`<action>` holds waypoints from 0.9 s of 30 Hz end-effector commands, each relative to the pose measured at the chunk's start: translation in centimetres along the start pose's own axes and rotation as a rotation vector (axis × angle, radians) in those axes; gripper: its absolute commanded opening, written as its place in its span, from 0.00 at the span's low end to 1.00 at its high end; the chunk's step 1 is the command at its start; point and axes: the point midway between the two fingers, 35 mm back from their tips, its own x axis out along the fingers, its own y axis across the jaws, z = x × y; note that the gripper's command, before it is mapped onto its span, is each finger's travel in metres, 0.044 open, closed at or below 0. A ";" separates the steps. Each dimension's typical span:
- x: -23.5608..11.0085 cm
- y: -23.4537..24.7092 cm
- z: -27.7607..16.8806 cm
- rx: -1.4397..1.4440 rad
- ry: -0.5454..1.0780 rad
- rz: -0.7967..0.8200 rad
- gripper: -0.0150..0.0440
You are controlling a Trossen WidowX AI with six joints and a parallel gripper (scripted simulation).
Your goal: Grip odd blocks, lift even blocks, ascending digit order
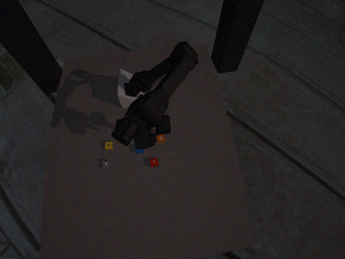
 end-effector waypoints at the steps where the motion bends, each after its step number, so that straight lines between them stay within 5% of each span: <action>1: 0.1 5.4 -1.8 -0.007 -0.001 0.006 0.93; 27: 0.1 6.2 -2.2 -0.007 -0.001 0.008 0.93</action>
